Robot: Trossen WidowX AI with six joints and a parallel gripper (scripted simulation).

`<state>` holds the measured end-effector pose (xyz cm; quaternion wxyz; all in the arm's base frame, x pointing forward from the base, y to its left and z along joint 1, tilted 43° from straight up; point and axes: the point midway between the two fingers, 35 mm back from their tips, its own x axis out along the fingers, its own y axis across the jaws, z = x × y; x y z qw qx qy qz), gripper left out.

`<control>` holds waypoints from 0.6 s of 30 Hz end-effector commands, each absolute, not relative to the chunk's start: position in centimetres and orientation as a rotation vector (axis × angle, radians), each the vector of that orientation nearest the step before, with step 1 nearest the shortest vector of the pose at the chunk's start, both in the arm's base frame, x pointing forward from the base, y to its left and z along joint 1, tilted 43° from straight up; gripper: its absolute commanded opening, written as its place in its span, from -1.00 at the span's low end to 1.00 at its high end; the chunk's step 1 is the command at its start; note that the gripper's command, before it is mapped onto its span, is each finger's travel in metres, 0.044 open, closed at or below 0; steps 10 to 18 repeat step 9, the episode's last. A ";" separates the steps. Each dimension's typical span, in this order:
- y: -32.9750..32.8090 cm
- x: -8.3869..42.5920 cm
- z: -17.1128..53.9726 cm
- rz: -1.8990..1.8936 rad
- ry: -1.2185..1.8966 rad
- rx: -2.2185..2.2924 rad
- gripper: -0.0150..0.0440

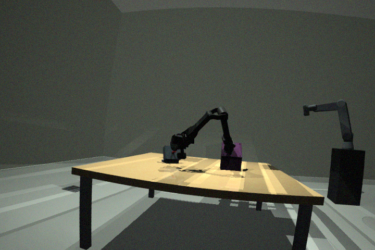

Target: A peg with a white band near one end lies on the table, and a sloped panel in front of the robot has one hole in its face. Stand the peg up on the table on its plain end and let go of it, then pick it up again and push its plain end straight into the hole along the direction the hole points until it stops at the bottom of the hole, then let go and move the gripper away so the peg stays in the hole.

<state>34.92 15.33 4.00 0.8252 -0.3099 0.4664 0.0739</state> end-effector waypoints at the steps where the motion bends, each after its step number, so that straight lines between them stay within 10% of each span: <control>1: 15.3 34.7 4.5 0.149 0.987 -0.656 1.00; 18: 15.6 34.0 5.4 0.150 0.986 -0.656 1.00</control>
